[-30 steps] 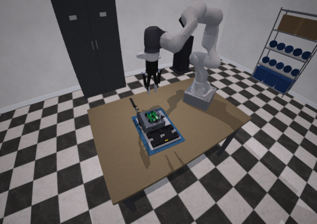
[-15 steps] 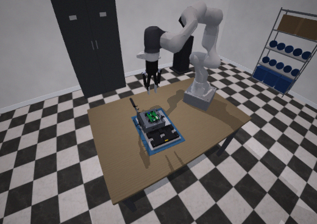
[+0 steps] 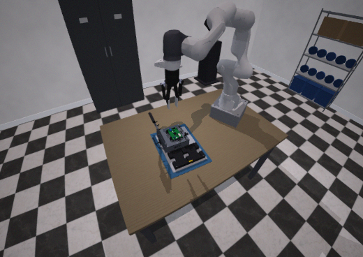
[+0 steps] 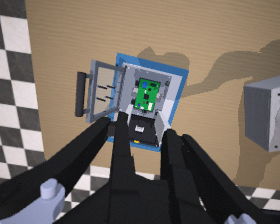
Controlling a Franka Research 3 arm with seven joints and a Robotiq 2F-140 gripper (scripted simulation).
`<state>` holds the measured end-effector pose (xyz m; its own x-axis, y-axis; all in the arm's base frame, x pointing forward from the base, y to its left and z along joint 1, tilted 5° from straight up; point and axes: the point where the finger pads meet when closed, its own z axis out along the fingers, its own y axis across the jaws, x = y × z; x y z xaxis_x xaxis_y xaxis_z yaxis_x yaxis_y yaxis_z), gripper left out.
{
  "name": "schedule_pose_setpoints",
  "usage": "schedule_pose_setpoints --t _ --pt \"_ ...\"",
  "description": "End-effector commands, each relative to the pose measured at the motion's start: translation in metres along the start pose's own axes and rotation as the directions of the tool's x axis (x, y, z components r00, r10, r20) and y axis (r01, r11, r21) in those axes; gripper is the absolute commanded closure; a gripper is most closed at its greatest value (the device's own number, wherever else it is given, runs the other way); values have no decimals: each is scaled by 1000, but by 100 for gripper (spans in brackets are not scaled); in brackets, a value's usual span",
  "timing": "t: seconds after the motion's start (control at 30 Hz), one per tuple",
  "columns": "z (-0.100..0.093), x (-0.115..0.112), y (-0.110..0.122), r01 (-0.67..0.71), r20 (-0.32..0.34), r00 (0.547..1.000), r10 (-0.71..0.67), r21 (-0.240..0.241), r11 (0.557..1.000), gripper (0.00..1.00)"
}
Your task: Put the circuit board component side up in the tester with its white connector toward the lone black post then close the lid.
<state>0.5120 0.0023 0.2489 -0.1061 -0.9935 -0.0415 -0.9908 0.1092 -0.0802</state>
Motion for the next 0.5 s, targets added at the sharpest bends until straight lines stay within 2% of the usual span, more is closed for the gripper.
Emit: schedule_pose_setpoints --t 0.0,0.2,0.27,0.47 --pt "0 -1 -10 5 2 1000 -5 -3 1000 70" --pt "0 -1 -41 5 2 1000 -5 -3 1000 70" --pt "0 -1 -41 5 2 1000 -5 -3 1000 70" --pt "1 -1 -77 5 2 1000 -5 -3 1000 70"
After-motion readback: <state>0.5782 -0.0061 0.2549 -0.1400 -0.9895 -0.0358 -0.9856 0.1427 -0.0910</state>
